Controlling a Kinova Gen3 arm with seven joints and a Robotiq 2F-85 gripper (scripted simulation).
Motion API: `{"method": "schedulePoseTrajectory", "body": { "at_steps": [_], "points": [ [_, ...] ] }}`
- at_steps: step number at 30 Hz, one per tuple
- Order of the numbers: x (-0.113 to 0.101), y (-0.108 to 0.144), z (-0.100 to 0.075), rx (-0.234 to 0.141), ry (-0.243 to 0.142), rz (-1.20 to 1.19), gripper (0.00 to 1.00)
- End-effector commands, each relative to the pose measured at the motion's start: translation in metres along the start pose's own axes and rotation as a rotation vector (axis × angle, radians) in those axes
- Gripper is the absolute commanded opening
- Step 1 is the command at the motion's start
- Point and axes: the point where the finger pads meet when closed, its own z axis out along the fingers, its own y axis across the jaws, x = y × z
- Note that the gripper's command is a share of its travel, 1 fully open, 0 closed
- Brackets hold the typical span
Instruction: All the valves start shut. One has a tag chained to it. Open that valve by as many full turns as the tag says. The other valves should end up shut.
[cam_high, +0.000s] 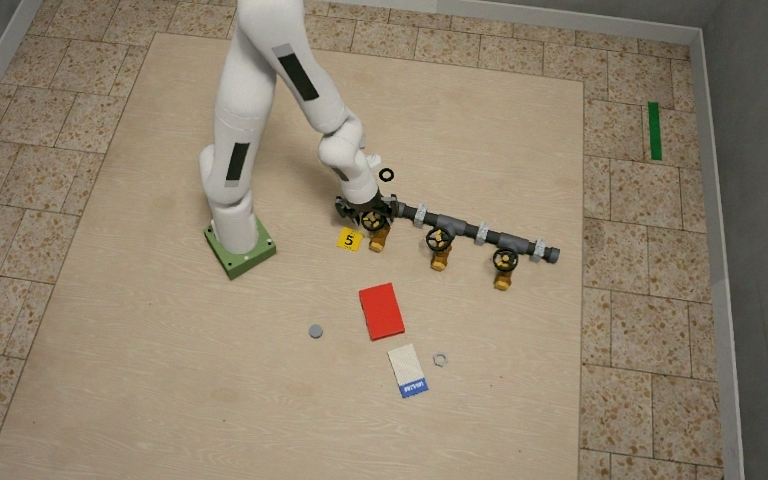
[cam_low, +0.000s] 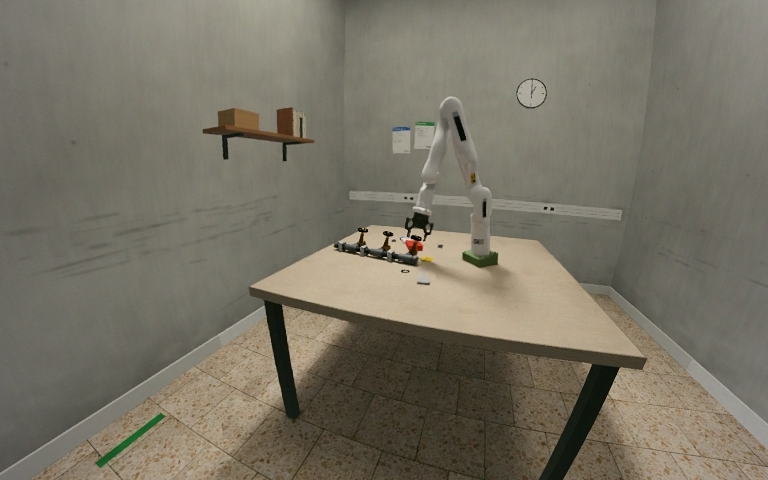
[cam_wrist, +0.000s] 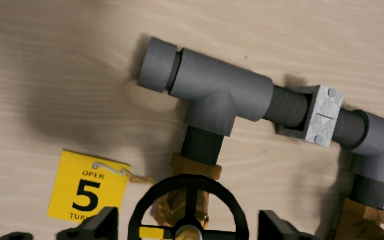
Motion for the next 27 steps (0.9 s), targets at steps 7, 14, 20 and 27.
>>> {"method": "schedulePoseTrajectory", "body": {
  "at_steps": [7, 14, 20, 27],
  "points": [
    [0.0, 0.0004, -0.0002, -0.001, 0.0, 0.0, 0.64],
    [0.0, 0.0004, -0.0002, -0.001, 0.0, 0.0, 0.64],
    [0.0, 0.0004, -0.0002, -0.001, 0.0, 0.0, 0.64],
    [0.0, 0.0004, -0.0002, -0.001, 0.0, -0.013, 0.64]
  ]
}}
